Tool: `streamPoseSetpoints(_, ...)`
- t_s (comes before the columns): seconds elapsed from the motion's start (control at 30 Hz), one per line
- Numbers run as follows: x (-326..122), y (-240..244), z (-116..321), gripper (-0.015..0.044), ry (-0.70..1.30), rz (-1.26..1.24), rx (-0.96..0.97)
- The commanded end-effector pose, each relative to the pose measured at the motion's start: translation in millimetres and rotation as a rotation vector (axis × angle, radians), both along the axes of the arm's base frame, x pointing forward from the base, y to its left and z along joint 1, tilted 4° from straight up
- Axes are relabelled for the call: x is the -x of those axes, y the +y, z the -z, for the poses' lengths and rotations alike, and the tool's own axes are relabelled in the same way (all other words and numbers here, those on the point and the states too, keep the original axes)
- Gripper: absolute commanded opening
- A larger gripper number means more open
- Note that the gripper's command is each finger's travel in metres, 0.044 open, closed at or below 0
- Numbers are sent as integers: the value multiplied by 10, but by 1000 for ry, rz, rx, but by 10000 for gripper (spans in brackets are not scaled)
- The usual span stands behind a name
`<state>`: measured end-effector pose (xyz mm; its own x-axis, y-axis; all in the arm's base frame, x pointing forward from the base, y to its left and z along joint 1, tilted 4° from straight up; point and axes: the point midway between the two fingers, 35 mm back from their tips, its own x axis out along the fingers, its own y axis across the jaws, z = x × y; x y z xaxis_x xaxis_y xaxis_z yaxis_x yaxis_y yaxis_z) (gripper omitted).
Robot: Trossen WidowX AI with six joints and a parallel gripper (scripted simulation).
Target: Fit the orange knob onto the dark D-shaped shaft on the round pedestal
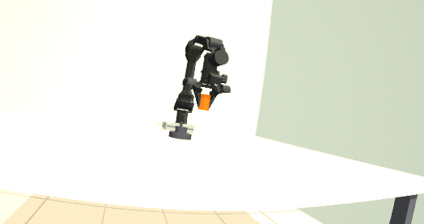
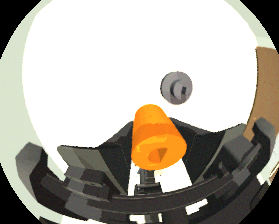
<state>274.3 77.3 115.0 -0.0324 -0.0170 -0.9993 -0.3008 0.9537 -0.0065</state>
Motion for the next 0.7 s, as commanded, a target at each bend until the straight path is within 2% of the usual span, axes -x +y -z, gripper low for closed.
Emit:
streamPoseSetpoints(0.0, -70, -73, 27, 0, -5, -6, 3)
streamPoseSetpoints(0.67, -375, -587, 232, 0, -11, -15, 11)
